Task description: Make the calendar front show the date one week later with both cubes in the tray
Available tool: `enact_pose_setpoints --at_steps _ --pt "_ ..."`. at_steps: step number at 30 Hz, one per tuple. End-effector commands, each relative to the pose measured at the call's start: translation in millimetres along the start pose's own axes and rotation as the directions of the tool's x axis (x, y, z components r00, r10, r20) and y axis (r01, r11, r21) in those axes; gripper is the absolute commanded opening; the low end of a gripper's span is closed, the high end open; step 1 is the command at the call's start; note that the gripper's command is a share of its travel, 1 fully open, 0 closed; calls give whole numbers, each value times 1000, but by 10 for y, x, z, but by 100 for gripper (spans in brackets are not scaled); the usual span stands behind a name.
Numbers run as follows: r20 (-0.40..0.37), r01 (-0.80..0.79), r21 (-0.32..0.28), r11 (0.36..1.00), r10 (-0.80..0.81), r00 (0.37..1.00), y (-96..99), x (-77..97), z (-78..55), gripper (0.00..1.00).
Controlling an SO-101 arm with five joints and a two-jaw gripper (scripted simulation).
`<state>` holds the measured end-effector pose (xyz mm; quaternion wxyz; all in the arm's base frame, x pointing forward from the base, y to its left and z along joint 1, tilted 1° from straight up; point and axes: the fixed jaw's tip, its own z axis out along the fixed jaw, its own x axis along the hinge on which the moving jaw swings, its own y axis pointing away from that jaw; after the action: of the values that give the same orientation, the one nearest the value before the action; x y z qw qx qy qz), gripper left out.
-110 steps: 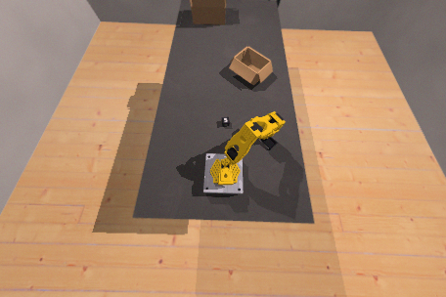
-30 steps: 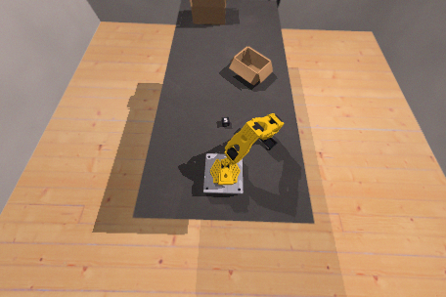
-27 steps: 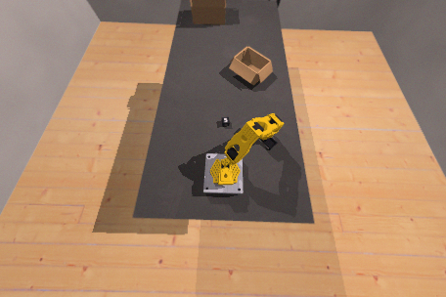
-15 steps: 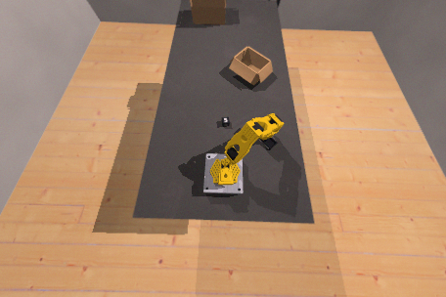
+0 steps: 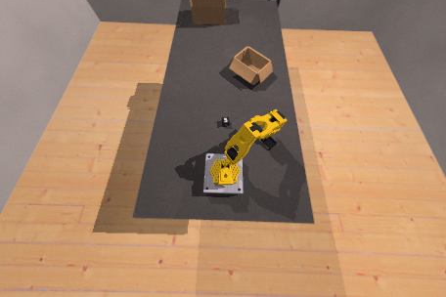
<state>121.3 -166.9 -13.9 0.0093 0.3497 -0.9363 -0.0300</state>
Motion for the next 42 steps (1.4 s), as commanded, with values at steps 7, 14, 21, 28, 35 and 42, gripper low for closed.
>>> enact_pose_setpoints --at_steps 7,14,21,28,35,42 --pt "0 4 21 1000 -4 1000 -9 13 -309 36" --pt "0 4 21 1000 -4 1000 -5 13 -330 36" --pt "0 4 21 1000 -4 1000 -5 13 -330 36" --pt "0 4 21 1000 -4 1000 -5 13 -330 36" --pt "-1 4 31 1000 -4 1000 -13 14 -348 36" --pt "-12 5 151 988 -3 1000 -104 22 -578 36"
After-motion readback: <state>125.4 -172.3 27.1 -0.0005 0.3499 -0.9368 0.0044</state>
